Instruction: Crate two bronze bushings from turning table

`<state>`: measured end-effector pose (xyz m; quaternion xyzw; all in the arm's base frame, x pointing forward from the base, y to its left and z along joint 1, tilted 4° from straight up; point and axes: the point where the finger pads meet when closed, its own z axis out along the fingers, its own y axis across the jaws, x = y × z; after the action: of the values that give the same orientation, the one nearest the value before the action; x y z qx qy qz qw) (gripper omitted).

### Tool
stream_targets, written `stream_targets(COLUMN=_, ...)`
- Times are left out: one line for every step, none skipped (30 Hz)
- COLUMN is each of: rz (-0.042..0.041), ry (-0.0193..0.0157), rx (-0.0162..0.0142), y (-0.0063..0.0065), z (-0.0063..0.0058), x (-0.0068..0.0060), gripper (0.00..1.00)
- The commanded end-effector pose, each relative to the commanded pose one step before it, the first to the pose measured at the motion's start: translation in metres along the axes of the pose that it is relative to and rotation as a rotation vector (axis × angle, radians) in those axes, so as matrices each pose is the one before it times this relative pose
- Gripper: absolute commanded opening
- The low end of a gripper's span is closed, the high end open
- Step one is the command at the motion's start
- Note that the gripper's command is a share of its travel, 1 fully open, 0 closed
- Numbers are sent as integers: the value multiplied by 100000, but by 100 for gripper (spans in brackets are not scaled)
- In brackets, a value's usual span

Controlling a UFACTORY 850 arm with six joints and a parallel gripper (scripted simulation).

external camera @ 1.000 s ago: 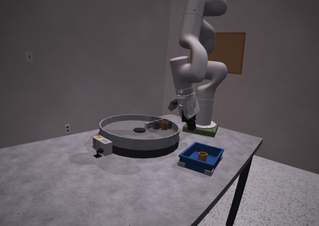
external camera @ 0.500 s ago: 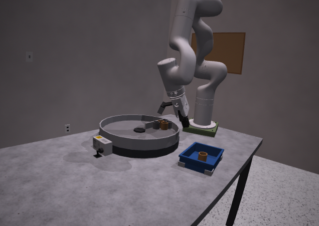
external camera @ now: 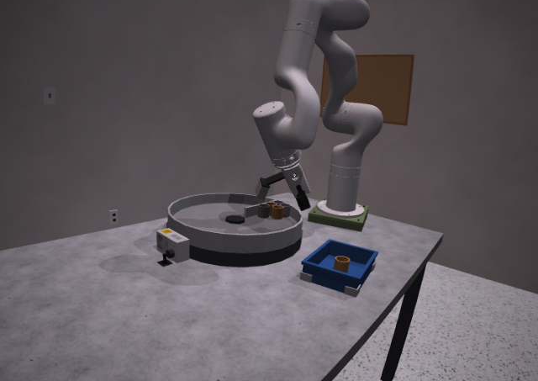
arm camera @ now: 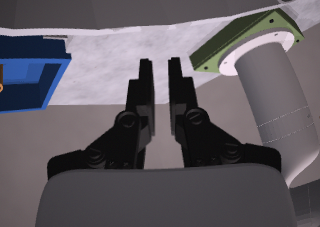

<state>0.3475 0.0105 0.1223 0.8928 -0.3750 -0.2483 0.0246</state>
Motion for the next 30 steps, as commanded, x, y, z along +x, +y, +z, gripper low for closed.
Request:
stream_targets(rz=-15829, ry=-824, rx=-5323, y=1506, z=86, x=671, gripper=10)
stream_targets(rz=-3200, ry=-76, rx=-1167, y=332, z=51, x=79, gripper=10)
stream_targets(rz=-3259, ry=-97, rx=-1190, y=340, z=53, x=72, gripper=10)
stream_targets(rz=-3237, ry=-123, rx=-1183, y=341, z=54, x=63, gripper=10)
stream_targets(rz=-3223, ry=-139, rx=-1177, y=341, z=56, x=53, gripper=10)
stream_targets(rz=-3224, ry=-116, rx=-1178, y=342, z=63, x=40, gripper=10)
stream_targets(rz=-3230, ry=-88, rx=-1180, y=341, z=70, x=26, gripper=10)
stream_targets(rz=-3232, ry=-114, rx=-1180, y=342, z=71, x=18, gripper=10)
stream_targets(rz=-3235, ry=-142, rx=-1179, y=342, z=72, x=9, gripper=10)
stream_targets(rz=-3239, ry=-120, rx=-1182, y=342, z=79, x=-4, gripper=10)
stream_targets(rz=-3243, ry=-93, rx=-1186, y=341, z=86, x=-17, gripper=10)
stream_targets(rz=0, ry=0, rx=0, y=0, z=0, x=0, gripper=10)
stream_targets(rz=0, ry=0, rx=0, y=0, z=0, x=0, gripper=10)
stream_targets(rz=-3365, ry=-111, rx=-1229, y=351, z=92, x=-28, gripper=10)
stream_targets(rz=-3241, ry=-135, rx=-1180, y=336, z=89, x=-36, gripper=10)
stream_targets(rz=-3132, ry=-128, rx=-1140, y=323, z=90, x=-45, gripper=10)
stream_targets(rz=-3037, ry=-93, rx=-1112, y=311, z=95, x=-56, gripper=10)
stream_targets(rz=-2924, ry=-87, rx=-1070, y=296, z=96, x=-63, gripper=10)
stream_targets(rz=-2796, ry=-103, rx=-1019, y=280, z=92, x=-67, gripper=10)
stream_targets(rz=-2668, ry=-117, rx=-967, y=263, z=88, x=-69, gripper=10)
stream_targets(rz=-2552, ry=-105, rx=-927, y=250, z=87, x=-74, gripper=10)
stream_targets(rz=-2449, ry=-72, rx=-898, y=238, z=90, x=-80, gripper=10)
stream_targets(rz=-2329, ry=-65, rx=-855, y=224, z=88, x=-82, gripper=10)
stream_targets(rz=-2200, ry=-74, rx=-804, y=208, z=84, x=-81, gripper=10)
stream_targets(rz=-2072, ry=-80, rx=-753, y=193, z=79, x=-79, gripper=10)
stream_targets(rz=-1944, ry=-84, rx=-703, y=178, z=74, x=-76, gripper=10)
stream_targets(rz=-1818, ry=-86, rx=-655, y=164, z=69, x=-74, gripper=10)
stream_targets(rz=-1707, ry=-65, rx=-621, y=154, z=69, x=-74, gripper=10)
stream_targets(rz=0, ry=0, rx=0, y=0, z=0, x=0, gripper=10)
stream_targets(rz=0, ry=0, rx=0, y=0, z=0, x=0, gripper=10)
